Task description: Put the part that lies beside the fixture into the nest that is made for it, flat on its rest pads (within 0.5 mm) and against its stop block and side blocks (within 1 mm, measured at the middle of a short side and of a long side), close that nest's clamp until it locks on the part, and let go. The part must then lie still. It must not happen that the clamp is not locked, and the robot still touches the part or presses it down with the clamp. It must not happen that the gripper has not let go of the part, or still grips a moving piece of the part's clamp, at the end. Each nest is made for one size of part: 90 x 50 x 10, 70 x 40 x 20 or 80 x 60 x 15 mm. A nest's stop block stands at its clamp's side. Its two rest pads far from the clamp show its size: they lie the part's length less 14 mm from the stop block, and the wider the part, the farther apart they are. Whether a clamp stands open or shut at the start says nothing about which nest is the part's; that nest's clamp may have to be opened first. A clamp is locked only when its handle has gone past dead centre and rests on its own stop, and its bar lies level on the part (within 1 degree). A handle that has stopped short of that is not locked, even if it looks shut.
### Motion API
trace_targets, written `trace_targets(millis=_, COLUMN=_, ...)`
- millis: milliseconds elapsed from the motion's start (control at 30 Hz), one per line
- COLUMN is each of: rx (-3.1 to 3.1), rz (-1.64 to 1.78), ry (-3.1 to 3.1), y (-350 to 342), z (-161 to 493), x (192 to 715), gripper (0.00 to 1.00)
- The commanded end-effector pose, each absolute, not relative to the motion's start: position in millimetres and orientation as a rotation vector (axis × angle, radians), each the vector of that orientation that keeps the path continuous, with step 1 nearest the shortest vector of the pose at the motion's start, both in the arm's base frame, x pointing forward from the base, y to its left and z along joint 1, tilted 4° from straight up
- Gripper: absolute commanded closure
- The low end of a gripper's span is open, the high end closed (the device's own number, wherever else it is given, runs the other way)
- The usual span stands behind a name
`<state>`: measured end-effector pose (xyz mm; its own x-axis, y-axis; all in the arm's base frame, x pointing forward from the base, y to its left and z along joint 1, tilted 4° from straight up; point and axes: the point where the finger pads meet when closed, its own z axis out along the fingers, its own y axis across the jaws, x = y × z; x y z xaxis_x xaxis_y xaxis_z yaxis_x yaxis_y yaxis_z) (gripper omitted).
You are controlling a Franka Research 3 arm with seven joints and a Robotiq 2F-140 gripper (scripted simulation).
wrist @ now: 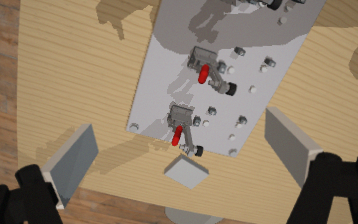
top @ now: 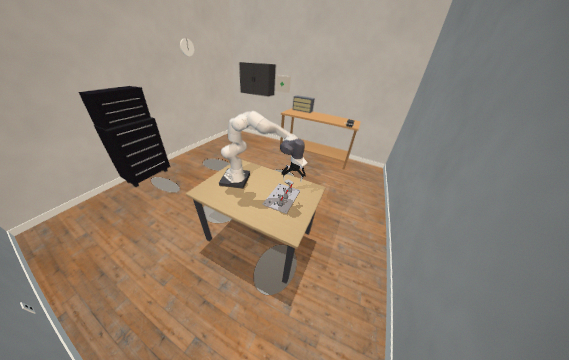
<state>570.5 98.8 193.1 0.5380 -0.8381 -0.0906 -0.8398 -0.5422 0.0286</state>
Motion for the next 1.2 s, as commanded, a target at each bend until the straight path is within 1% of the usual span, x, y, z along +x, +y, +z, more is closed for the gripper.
trace_targets(millis=0, rx=-2.829, rz=0.112, ry=1.287, y=97.3, z=194.5, x=567.4, gripper=0.00)
trace_targets(millis=1167, rx=-3.119, rz=0.008, ry=0.470, y=84.0, z=189.8, x=504.9, gripper=0.00)
